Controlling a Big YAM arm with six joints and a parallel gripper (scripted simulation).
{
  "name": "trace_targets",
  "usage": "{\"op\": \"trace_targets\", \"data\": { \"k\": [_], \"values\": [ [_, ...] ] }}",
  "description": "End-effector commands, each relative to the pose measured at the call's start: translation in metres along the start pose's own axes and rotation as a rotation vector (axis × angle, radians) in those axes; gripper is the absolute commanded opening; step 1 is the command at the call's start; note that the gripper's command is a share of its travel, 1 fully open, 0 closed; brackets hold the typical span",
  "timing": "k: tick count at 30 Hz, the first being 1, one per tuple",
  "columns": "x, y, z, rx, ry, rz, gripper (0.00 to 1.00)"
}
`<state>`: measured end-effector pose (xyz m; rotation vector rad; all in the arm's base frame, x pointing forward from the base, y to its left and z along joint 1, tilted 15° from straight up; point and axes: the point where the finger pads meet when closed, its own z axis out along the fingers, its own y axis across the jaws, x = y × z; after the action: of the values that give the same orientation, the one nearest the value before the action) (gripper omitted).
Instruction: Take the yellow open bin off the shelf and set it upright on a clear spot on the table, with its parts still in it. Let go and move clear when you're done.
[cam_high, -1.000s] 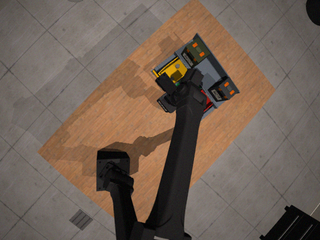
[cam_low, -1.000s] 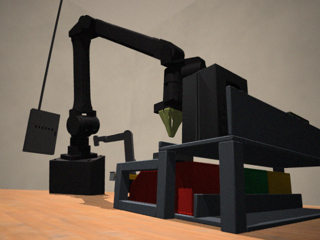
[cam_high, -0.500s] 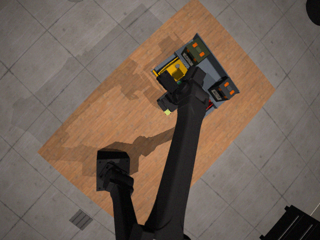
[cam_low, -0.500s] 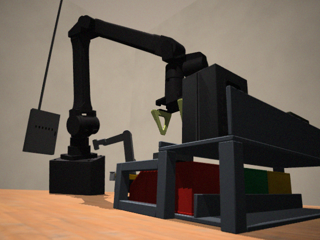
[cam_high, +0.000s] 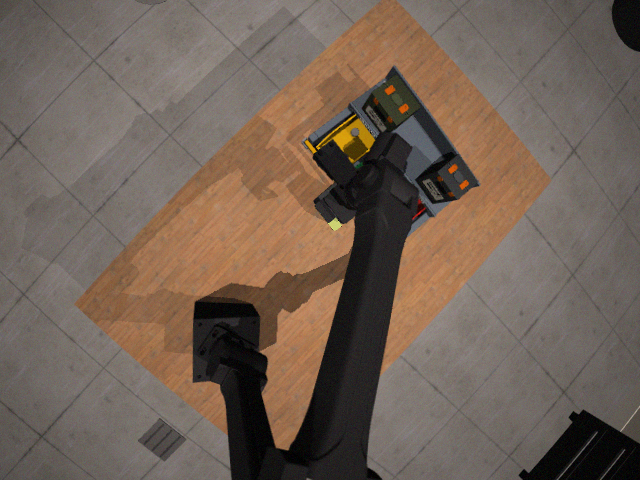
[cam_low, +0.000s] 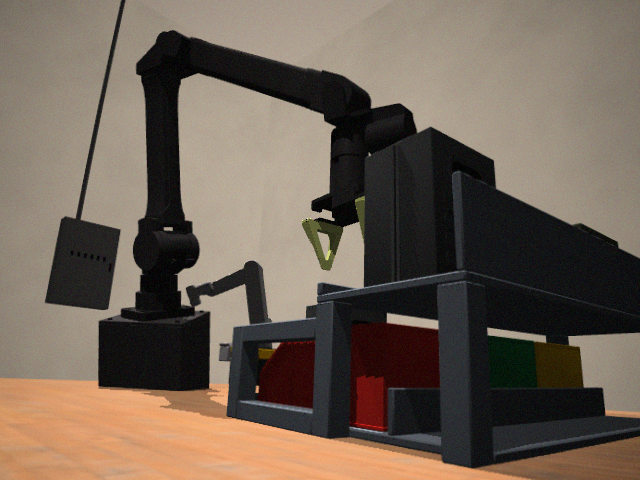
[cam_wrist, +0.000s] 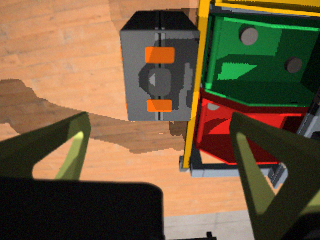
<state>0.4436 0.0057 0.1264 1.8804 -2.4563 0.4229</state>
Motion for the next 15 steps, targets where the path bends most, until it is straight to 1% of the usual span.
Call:
{"op": "trace_targets", "data": {
  "k": [1,8,13,15],
  "values": [
    [0.0028,-0.0056,-0.0094,0.010,-0.003,0.024,1.00],
    [0.0029,-0.0053,-0.0089,0.009,-0.003,0.023,1.00],
    [0.0033,-0.0036,-0.0060,0.003,-0.001,0.023,1.00],
    [0.0034,-0.0022,-0.0017,-0.001,0.001,0.023,1.00]
  ]
}}
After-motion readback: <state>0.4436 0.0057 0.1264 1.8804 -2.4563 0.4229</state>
